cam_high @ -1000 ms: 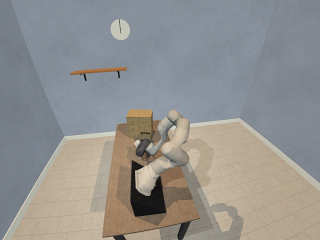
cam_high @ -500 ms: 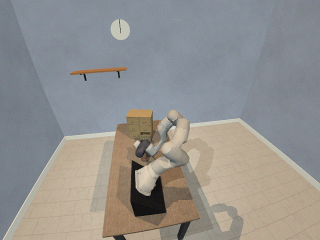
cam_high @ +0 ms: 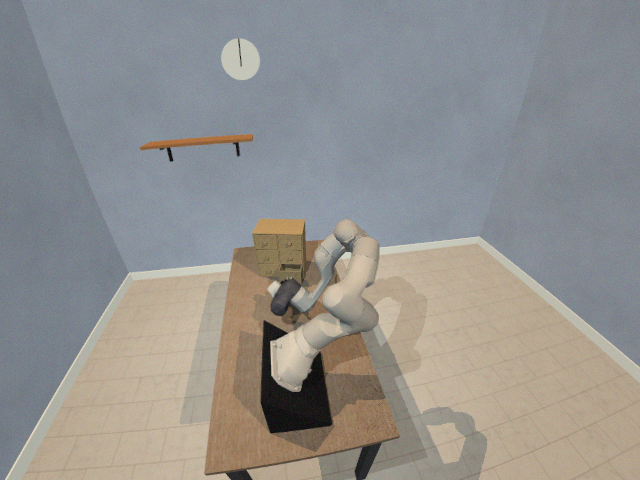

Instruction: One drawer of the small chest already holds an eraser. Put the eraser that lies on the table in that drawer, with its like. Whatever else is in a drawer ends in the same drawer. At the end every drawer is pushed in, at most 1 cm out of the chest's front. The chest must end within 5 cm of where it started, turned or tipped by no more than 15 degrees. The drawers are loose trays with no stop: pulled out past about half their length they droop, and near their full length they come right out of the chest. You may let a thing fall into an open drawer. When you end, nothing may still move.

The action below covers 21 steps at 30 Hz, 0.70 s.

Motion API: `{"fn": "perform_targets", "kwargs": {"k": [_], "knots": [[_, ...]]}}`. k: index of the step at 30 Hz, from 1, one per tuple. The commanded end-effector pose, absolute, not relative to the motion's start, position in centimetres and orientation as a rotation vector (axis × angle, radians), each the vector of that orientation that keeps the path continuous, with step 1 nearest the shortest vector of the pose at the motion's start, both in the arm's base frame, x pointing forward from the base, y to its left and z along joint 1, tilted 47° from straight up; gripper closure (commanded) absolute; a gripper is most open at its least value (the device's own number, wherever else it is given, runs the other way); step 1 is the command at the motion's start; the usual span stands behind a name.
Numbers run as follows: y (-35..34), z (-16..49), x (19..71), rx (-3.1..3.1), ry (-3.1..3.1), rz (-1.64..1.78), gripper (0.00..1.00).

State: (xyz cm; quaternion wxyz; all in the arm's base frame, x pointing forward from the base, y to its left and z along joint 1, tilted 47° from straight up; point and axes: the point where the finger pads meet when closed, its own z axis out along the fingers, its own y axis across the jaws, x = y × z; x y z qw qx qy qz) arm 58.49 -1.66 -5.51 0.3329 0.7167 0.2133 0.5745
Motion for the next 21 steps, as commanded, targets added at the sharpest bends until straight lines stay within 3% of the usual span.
{"fn": "perform_targets", "kwargs": {"k": [1, 11, 21], "knots": [[-1.71, -5.54, 58.34, 1.874, 0.548, 1.504, 0.92], [-1.71, -5.54, 58.34, 1.874, 0.548, 1.504, 0.92], [-1.71, -5.54, 58.34, 1.874, 0.548, 1.504, 0.80]]}}
